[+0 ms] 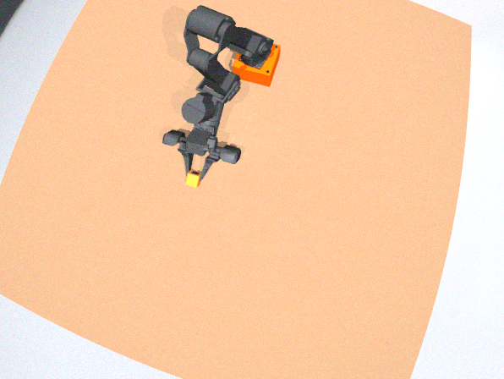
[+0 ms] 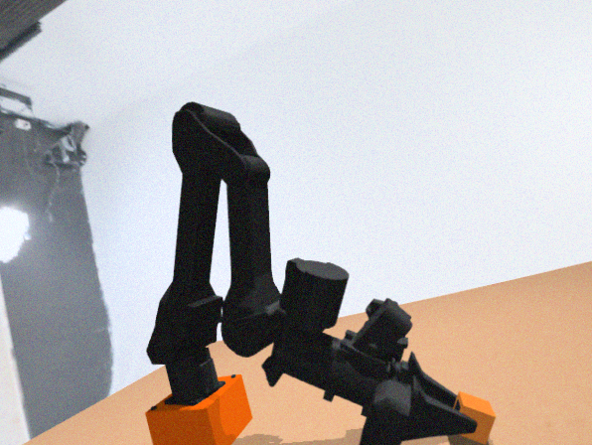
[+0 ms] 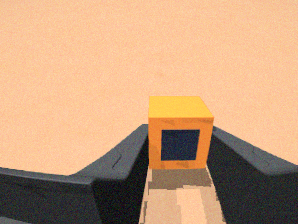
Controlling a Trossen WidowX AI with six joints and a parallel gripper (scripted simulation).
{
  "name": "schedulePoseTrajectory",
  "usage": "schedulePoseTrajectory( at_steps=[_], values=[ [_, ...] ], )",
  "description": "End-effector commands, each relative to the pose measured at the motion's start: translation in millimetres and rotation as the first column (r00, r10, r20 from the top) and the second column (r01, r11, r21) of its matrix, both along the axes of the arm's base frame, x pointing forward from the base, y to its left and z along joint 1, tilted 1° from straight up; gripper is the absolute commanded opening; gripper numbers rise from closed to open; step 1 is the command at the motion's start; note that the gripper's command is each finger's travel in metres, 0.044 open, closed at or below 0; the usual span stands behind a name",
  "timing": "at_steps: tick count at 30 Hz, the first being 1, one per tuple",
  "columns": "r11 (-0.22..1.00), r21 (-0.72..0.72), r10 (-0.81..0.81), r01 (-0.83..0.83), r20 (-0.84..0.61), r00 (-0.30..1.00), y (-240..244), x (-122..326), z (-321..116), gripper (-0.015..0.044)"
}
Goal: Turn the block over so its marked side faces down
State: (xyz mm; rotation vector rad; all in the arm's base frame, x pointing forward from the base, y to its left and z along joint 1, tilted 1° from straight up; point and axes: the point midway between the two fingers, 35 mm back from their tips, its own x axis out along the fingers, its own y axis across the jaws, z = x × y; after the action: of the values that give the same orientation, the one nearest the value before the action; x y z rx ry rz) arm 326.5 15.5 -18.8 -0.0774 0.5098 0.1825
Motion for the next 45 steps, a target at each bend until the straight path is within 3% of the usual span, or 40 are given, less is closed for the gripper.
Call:
schedulePoseTrajectory(
  at_steps=[1,17,34,45],
  values=[
    [1.000,0.009,0.005,-0.005,0.023,1.000,0.8,-2.6,1.5,0.0000],
    [1.000,0.012,0.005,-0.006,0.039,0.999,0.8,-2.9,3.0,0.0000],
    [1.000,0.012,0.005,-0.006,0.039,0.999,0.8,-2.9,3.0,0.0440],
    [1.000,0.012,0.005,-0.006,0.039,0.999,0.8,-2.9,3.0,0.0440]
  ],
)
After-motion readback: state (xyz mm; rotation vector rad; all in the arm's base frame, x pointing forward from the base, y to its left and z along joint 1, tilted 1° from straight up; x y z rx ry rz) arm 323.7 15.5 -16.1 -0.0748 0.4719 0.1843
